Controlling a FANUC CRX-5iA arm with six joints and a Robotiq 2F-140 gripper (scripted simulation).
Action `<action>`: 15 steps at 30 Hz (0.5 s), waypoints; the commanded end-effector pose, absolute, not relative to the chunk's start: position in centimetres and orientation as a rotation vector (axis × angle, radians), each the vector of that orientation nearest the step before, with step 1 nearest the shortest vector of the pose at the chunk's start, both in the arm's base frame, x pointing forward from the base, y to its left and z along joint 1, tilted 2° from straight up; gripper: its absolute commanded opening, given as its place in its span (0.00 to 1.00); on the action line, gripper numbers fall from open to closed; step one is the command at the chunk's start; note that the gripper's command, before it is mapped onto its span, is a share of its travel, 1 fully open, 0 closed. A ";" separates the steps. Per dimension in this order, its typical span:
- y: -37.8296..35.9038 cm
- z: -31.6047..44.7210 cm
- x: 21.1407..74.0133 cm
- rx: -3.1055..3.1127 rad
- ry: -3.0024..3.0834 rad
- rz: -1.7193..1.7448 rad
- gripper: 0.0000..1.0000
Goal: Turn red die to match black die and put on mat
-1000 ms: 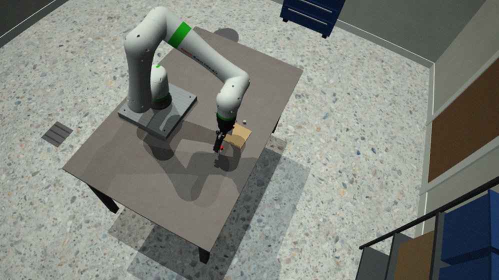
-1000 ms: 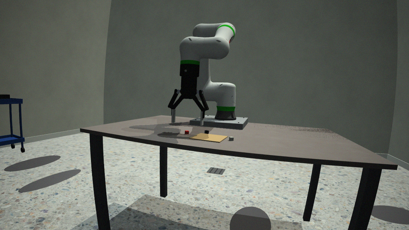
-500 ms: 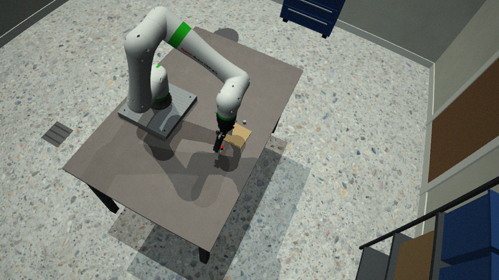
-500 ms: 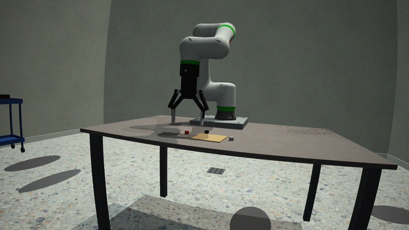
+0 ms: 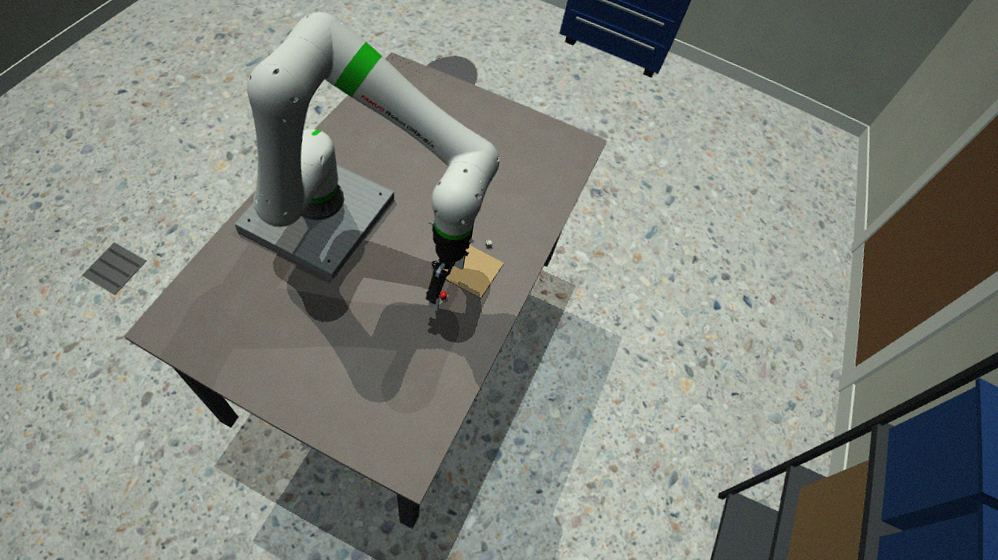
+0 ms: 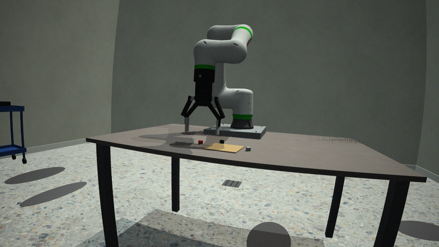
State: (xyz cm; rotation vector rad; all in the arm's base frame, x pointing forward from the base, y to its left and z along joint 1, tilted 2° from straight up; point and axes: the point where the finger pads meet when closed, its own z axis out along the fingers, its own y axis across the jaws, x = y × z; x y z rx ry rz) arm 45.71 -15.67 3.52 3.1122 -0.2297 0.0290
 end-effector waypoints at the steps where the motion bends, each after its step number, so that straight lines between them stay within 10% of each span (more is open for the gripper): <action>1: -14.5 3.5 45.0 3.112 -0.230 0.029 1.00; 15: -7.6 3.3 40.7 3.112 -0.230 0.029 1.00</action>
